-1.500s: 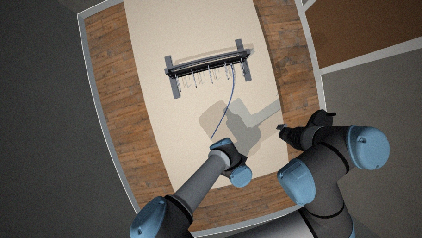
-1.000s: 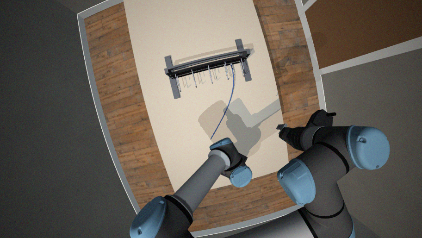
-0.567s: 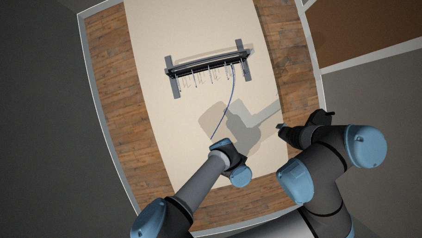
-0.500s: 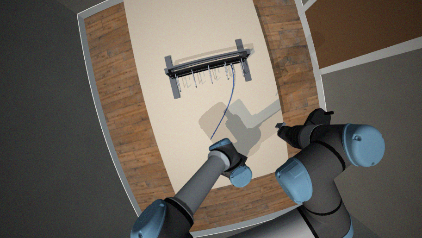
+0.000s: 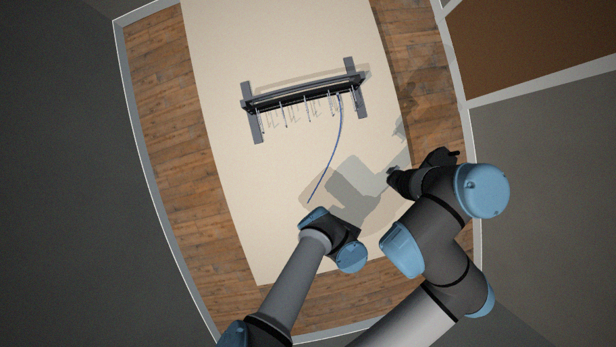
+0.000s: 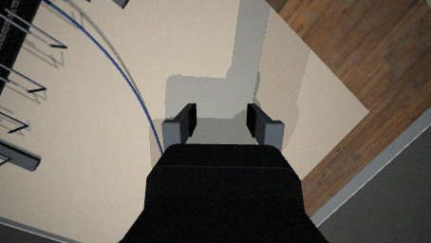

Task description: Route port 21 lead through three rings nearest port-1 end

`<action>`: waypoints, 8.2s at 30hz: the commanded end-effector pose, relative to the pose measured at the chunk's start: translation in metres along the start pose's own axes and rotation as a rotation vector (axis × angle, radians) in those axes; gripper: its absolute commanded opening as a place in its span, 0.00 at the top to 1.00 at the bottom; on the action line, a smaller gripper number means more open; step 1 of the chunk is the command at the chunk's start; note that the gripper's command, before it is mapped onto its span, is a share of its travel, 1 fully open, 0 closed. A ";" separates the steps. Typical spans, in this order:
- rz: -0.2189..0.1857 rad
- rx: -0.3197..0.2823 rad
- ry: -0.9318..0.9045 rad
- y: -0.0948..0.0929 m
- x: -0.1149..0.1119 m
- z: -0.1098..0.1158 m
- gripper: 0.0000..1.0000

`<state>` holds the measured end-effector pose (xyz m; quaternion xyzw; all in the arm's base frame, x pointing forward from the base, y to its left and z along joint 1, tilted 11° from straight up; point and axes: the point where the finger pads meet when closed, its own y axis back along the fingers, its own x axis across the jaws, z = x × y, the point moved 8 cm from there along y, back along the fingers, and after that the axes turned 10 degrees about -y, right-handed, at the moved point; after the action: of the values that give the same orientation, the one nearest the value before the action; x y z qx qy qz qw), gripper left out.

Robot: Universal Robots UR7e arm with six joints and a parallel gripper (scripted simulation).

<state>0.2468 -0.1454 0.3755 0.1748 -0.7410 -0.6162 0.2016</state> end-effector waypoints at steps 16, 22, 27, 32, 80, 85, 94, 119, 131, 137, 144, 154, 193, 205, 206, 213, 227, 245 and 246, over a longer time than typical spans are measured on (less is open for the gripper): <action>-0.092 0.019 -0.183 -0.073 -0.110 0.079 0.00; -0.117 0.013 -0.230 -0.090 -0.130 0.112 0.00; -0.133 0.008 -0.259 -0.101 -0.140 0.136 0.00; -0.146 0.001 -0.285 -0.111 -0.147 0.157 0.00; -0.155 -0.004 -0.303 -0.117 -0.151 0.172 1.00; -0.154 -0.002 -0.281 -0.117 -0.149 0.171 1.00; -0.153 0.010 -0.118 -0.118 -0.138 0.169 1.00; -0.150 0.035 0.200 -0.123 -0.118 0.171 0.33; -0.150 0.035 0.200 -0.123 -0.118 0.171 0.33; -0.150 0.035 0.200 -0.123 -0.118 0.171 0.33; -0.150 0.035 0.200 -0.123 -0.118 0.171 0.33; -0.150 0.035 0.200 -0.126 -0.118 0.171 0.33; -0.150 0.035 0.200 -0.232 -0.133 0.168 0.33; -0.150 0.035 0.200 -0.254 -0.136 0.167 0.33; -0.150 0.035 0.200 -0.255 -0.136 0.167 0.33; -0.150 0.035 0.200 -0.258 -0.137 0.167 0.33; -0.150 0.035 0.200 -0.259 -0.137 0.167 0.33; -0.150 0.035 0.200 -0.259 -0.137 0.167 0.33; -0.150 0.035 0.200 -0.259 -0.137 0.167 0.33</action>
<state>0.2808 0.0187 0.0825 0.2935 -0.7125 -0.5963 0.2251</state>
